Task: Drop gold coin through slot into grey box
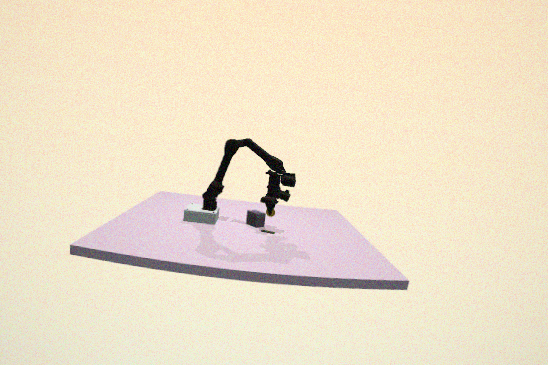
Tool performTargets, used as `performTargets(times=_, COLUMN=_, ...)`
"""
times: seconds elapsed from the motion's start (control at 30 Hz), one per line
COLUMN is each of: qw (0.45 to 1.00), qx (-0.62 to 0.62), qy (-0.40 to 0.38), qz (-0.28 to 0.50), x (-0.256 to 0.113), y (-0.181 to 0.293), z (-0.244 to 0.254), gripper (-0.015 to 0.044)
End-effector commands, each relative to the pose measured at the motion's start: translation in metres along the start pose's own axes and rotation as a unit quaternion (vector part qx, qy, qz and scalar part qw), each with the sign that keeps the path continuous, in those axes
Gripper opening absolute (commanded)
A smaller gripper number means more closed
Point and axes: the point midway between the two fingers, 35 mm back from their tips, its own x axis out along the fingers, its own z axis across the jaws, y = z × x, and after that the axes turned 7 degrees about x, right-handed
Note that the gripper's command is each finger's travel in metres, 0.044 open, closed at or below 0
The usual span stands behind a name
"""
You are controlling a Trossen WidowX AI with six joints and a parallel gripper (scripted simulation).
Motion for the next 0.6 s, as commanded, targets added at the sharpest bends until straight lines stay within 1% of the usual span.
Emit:
performTargets(times=0.0, qw=1.000, qx=0.003, qy=0.002, qz=-0.004, x=-0.0125, y=0.0005, z=-0.0005, gripper=0.0000)
performTargets(times=0.13, qw=1.000, qx=0.014, qy=0.002, qz=-0.004, x=-0.0130, y=0.0003, z=-0.0010, gripper=0.0000)
performTargets(times=0.33, qw=0.993, qx=0.115, qy=0.001, qz=-0.004, x=-0.0131, y=-0.0016, z=-0.0050, gripper=0.0000)
performTargets(times=0.57, qw=0.972, qx=0.234, qy=0.001, qz=-0.004, x=-0.0134, y=-0.0040, z=-0.0100, gripper=0.0000)
